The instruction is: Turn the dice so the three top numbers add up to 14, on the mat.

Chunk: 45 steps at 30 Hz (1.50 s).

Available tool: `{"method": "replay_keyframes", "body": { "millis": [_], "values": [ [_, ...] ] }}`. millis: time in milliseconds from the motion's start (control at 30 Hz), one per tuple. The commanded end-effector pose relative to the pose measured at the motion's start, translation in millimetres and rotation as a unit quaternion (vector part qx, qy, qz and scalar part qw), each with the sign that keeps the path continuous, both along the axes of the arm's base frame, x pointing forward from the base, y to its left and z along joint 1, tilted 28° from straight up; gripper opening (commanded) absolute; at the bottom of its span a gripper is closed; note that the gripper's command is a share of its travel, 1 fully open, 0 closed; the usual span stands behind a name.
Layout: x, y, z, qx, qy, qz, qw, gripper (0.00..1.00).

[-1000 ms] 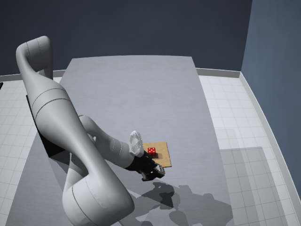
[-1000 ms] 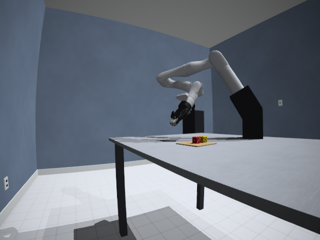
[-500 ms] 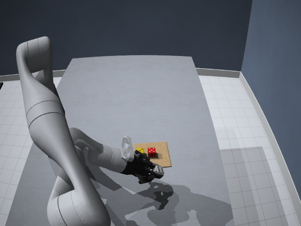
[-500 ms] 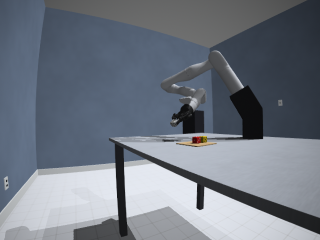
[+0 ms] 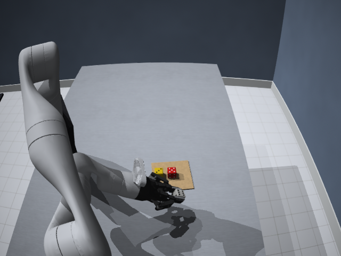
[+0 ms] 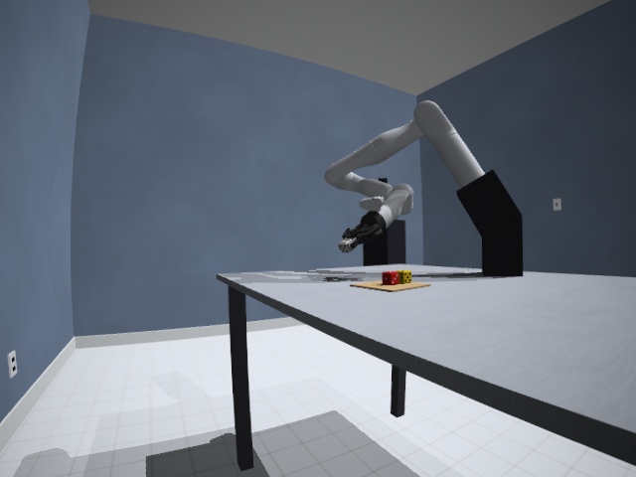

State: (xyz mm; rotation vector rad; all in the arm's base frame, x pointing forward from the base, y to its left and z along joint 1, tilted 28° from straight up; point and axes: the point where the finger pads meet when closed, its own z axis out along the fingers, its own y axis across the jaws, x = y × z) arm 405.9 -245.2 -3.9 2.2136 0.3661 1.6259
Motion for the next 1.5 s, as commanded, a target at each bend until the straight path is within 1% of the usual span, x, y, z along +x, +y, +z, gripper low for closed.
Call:
{"method": "replay_keyframes", "body": {
  "millis": [0, 533, 700, 967, 1033, 1300, 1467],
  "values": [
    [-1.7, -1.8, -0.4, 0.002, -0.007, 0.0, 1.0, 0.26],
    [-2.2, -1.5, -0.7, 0.002, -0.012, 0.003, 1.0, 0.26],
    [-1.4, -3.1, -3.8, 0.002, -0.012, 0.002, 1.0, 0.26],
    [2.8, -12.1, -21.9, 0.002, -0.012, 0.002, 1.0, 0.26],
    [2.8, -12.1, -21.9, 0.002, -0.012, 0.002, 1.0, 0.26],
    [8.4, -24.2, -46.2, 0.002, -0.012, 0.002, 1.0, 0.26],
    [10.9, -29.4, -56.7, 0.002, -0.012, 0.002, 1.0, 0.26]
  ]
}}
